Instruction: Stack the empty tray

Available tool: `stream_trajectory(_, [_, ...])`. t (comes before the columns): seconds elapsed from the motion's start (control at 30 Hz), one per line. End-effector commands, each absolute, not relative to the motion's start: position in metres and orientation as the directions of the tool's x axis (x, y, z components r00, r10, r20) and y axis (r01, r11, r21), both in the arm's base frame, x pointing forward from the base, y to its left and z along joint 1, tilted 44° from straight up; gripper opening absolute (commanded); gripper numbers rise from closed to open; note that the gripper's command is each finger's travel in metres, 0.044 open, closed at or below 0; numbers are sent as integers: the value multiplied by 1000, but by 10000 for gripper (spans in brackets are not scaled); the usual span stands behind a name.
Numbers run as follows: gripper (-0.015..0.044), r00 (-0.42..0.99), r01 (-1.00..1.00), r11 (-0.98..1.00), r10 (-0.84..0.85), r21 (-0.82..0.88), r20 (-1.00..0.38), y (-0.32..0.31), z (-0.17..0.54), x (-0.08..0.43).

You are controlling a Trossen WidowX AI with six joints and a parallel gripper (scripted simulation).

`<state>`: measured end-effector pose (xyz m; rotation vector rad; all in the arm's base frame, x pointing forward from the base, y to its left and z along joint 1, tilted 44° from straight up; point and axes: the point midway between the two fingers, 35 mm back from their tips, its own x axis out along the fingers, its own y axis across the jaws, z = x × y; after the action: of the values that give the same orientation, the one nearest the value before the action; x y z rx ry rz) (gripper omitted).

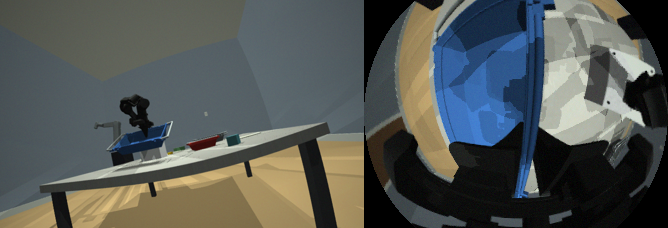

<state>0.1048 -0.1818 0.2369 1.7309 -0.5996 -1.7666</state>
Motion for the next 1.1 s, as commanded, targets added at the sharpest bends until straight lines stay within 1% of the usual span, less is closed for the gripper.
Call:
stream_trajectory(0.0, [0, 27, 85, -709, -701, 700, -713, -177, 263, 107])
stream_trajectory(0.13, [0, 27, 85, -708, -702, 701, -712, -173, 272, 107])
stream_trajectory(1.07, [0, 27, 85, -708, -702, 701, -712, -173, 272, 107])
